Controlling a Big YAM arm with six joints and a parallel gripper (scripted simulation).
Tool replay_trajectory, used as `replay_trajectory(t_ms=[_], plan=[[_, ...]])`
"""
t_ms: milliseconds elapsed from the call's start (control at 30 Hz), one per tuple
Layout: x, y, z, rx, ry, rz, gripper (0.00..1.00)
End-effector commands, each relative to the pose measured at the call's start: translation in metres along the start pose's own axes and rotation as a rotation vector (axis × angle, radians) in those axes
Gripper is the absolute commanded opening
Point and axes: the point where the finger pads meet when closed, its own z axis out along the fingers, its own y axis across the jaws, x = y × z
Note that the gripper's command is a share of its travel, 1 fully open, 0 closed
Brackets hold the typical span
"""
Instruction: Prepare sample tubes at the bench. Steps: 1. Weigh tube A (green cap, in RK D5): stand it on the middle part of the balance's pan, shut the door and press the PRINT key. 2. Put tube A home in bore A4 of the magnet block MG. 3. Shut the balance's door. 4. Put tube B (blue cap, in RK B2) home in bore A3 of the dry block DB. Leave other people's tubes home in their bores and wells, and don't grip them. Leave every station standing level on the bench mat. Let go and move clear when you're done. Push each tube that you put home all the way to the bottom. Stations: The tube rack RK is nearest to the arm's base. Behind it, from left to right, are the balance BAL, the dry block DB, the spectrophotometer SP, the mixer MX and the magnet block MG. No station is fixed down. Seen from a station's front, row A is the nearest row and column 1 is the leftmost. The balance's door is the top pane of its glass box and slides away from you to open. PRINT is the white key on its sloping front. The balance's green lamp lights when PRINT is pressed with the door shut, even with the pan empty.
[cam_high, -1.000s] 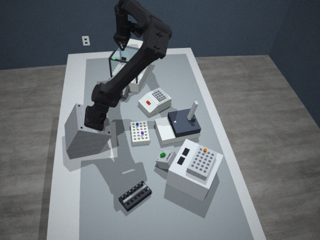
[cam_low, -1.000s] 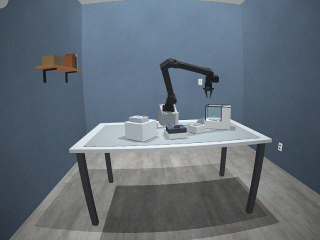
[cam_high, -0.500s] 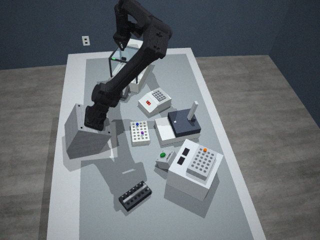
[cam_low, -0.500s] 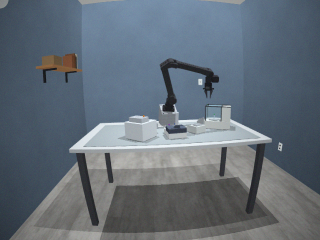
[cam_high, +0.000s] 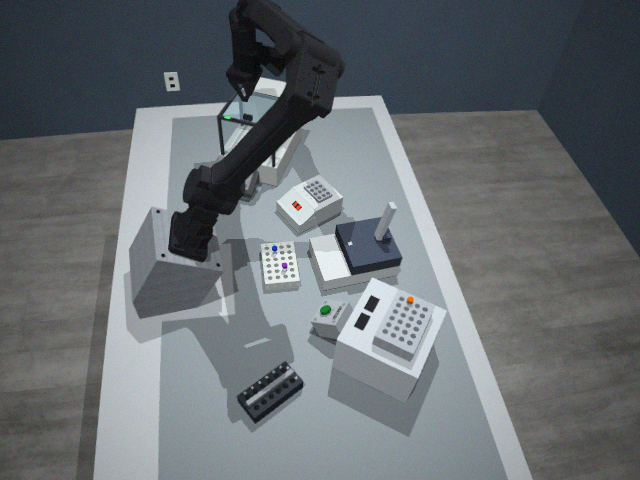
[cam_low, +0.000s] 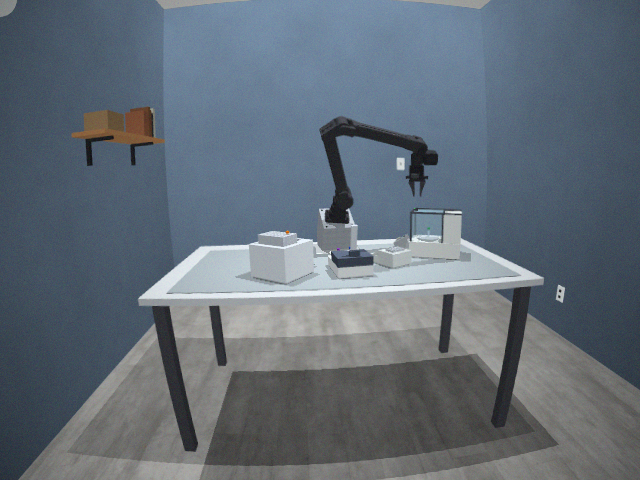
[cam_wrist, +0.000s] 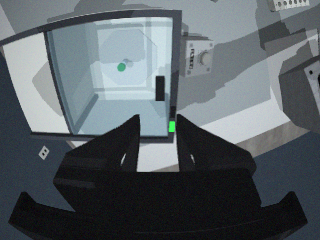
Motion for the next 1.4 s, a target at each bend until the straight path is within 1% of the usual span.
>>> replay_trajectory(t_ms=[0,233,300,400,500,633,700,733,833,967,1033,1167,1267,1300,1367], plan=[[-0.001,0.009,-0.01,-0.024,0.012,0.024,0.3],[-0.001,0.009,-0.01,-0.024,0.012,0.024,0.3],[-0.003,0.003,0.005,-0.004,0.0,0.039,0.3],[-0.001,0.002,0.013,0.004,-0.004,0.011,0.3],[-0.001,0.007,0.014,-0.005,0.001,0.017,0.3],[-0.001,0.002,0.024,0.003,-0.002,0.012,0.3],[-0.001,0.002,0.024,0.003,-0.002,0.012,0.3],[-0.002,0.022,0.009,-0.038,0.017,0.037,0.3],[0.0,0.002,0.032,0.006,-0.002,0.01,0.3],[0.0,0.002,0.038,0.006,-0.002,0.01,0.3],[-0.001,0.007,0.038,-0.004,0.003,0.017,0.3],[-0.001,0.002,0.047,0.003,0.0,0.013,0.3],[-0.001,0.004,0.048,0.002,0.001,0.013,0.3],[-0.003,0.018,0.037,-0.031,0.014,0.033,0.3],[-0.001,0.002,0.054,0.003,0.0,0.013,0.3]])
